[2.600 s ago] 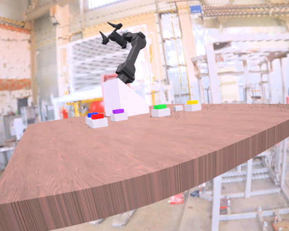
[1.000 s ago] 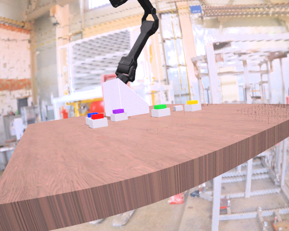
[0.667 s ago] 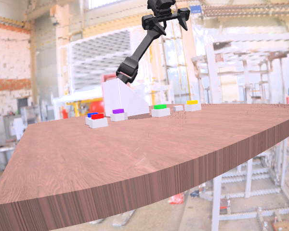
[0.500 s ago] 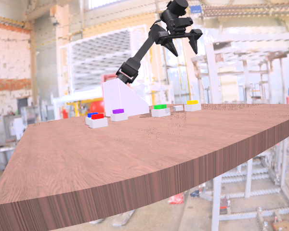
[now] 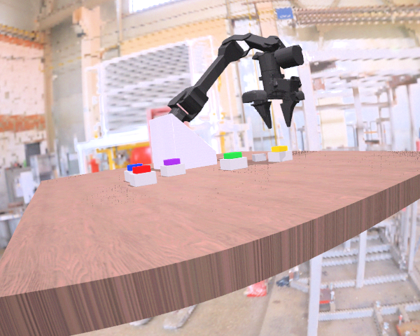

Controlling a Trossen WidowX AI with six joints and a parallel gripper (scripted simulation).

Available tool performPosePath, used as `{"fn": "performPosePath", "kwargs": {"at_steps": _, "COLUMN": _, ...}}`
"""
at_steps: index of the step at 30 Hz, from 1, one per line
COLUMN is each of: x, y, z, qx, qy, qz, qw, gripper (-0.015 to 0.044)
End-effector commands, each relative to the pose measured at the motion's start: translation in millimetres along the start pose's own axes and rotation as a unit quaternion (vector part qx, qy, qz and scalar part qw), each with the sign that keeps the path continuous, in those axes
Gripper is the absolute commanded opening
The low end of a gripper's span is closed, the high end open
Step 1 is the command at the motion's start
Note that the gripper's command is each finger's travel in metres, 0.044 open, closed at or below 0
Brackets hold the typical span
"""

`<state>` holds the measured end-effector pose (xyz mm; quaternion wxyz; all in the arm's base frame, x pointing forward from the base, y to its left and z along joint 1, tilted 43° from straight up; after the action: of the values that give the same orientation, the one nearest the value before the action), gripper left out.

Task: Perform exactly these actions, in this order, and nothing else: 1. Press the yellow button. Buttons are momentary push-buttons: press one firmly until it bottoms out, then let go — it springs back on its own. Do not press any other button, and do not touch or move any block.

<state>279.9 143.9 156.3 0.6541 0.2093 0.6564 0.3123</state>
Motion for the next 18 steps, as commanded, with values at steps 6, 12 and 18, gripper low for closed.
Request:
{"fn": "performPosePath", "kwargs": {"at_steps": 6, "x": 24.1, "y": -2.5, "z": -5.4, "qx": 0.006, "qy": 0.009, "qz": -0.003, "qw": 1.000, "gripper": 0.0059}}
{"fn": "performPosePath", "kwargs": {"at_steps": 12, "x": 24.1, "y": -2.5, "z": -5.4, "qx": 0.006, "qy": 0.009, "qz": -0.003, "qw": 1.000, "gripper": 0.0020}}
{"fn": "performPosePath", "kwargs": {"at_steps": 18, "x": 26.5, "y": -2.6, "z": -5.3, "qx": 0.006, "qy": 0.009, "qz": -0.003, "qw": 1.000, "gripper": 0.0020}}
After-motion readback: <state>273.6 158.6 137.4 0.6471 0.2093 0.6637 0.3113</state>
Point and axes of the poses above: the point midway between the two fingers, 35 mm back from their tips, its own x axis out along the fingers, its own y axis across the jaws, z = x × y, the point moved 4 cm from there along -x, back along the fingers, and after that the axes turned 4 degrees about -x, right-handed, at the moved point
